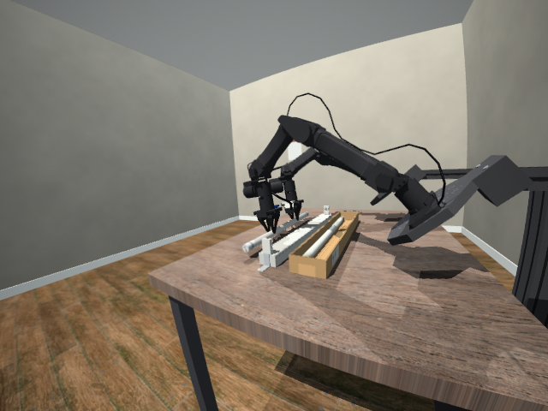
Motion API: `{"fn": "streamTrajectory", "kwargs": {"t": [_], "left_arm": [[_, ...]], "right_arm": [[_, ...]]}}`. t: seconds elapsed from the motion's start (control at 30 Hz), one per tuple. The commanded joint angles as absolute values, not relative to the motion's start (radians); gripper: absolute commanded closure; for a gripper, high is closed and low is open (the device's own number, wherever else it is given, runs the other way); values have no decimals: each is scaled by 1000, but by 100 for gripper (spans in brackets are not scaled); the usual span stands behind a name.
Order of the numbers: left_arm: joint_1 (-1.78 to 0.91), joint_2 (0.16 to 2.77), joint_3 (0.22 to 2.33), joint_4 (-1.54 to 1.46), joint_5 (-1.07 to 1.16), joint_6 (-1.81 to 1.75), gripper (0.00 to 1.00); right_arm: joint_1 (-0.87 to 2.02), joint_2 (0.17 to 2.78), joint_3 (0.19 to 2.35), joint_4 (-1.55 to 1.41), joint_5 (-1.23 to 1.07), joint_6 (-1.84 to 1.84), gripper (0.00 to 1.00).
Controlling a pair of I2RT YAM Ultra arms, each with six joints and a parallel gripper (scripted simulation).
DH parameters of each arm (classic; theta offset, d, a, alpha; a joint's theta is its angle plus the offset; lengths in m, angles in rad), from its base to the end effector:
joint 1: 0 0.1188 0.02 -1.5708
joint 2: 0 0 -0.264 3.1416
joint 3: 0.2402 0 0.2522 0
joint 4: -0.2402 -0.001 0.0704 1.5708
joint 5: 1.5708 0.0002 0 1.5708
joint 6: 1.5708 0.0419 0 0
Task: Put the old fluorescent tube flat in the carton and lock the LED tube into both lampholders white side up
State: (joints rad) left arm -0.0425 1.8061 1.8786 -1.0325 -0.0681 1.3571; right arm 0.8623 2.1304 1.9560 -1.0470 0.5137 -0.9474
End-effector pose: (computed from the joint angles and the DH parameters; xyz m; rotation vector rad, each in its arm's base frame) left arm 0.3855 -0.0125 0.3611 1.6780 2.0369 0.5795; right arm 0.3065 0.3276 0.2586 -2.0649 1.7830 -0.7356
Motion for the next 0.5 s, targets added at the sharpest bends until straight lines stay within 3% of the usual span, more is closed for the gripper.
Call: {"fn": "streamTrajectory", "kwargs": {"t": [0.0, 0.47], "left_arm": [[-56, 1750, 1848, -986, -77, 1353, 89], [-52, 1708, 1791, -929, -81, 1357, 89]], "right_arm": [[897, 2079, 1921, -1000, 534, -960, 89], [905, 2042, 1869, -948, 555, -970, 89]]}}
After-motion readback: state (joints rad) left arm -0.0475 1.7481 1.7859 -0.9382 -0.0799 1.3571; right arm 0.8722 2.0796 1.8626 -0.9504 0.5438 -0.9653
